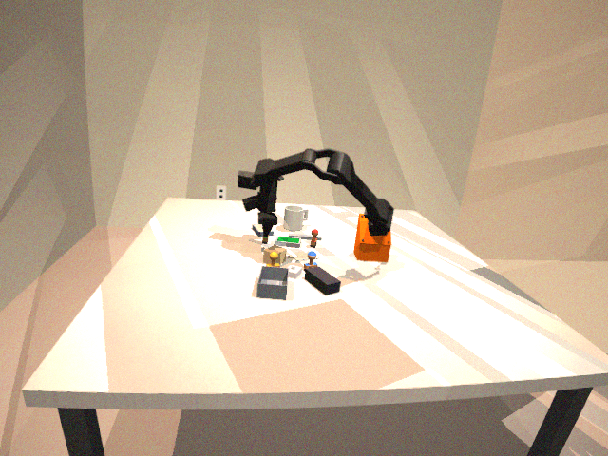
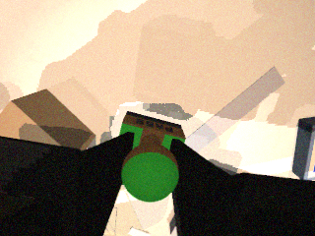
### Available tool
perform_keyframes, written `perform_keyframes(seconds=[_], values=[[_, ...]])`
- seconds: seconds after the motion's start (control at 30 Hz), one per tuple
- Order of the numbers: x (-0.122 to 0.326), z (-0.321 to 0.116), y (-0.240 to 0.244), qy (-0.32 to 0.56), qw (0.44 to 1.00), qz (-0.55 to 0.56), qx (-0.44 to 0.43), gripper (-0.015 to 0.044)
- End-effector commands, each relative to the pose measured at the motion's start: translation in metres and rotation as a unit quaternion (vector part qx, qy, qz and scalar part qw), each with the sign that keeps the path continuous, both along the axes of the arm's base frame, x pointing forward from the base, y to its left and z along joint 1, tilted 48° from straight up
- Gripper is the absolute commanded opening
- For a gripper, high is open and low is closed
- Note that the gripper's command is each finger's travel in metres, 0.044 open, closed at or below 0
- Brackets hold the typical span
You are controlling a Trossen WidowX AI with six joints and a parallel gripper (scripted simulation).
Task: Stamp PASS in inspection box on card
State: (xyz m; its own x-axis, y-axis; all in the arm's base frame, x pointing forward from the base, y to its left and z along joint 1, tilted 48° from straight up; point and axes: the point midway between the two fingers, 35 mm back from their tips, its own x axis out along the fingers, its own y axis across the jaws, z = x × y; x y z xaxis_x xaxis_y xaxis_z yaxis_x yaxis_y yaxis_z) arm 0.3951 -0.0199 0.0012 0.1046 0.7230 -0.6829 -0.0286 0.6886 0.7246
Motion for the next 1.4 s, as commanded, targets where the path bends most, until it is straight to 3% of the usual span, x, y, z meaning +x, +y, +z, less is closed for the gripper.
perform_keyframes(seconds=[0.0, 1.37], values=[[0.0, 0.001, -0.002, -0.002, 1.0, 0.003, -0.003, 0.0], [-0.003, 0.015, -0.017, -0.002, 1.0, 0.003, -0.006, 0.0]])
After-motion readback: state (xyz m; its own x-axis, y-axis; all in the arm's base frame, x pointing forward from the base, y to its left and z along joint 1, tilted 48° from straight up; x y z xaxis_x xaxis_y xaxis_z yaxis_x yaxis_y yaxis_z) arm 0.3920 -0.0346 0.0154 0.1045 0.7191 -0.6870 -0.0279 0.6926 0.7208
